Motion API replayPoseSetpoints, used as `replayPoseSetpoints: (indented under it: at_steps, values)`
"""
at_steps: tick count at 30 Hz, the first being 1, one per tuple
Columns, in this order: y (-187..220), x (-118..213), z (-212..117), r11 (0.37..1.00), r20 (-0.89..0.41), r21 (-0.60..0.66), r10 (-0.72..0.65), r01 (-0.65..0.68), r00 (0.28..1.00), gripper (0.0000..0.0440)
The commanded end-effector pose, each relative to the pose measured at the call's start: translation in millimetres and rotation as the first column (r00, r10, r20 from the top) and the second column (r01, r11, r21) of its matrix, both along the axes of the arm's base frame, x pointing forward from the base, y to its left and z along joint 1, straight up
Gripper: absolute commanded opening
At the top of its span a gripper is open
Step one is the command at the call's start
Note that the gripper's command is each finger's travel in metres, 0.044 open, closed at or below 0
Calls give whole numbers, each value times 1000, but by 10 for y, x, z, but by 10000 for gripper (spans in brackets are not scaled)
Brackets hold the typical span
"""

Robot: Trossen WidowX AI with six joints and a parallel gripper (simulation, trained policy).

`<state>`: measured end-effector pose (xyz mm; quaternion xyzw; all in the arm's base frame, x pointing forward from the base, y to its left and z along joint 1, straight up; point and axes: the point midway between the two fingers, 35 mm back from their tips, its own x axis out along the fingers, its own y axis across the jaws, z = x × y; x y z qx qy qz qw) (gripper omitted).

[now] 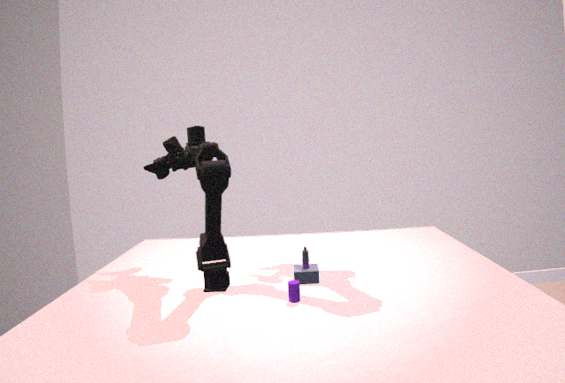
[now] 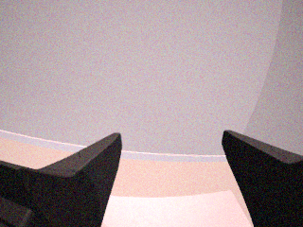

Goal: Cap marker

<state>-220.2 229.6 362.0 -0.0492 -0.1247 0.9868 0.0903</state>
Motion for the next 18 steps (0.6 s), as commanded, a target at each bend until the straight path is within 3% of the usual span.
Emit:
replayPoseSetpoints:
  at_steps: [1,18]
  values:
    - [-7,101,44,1000,12,1,-25,25,1000,329]
    - [67,472,-22,987,77,-65,-142,147,987,330]
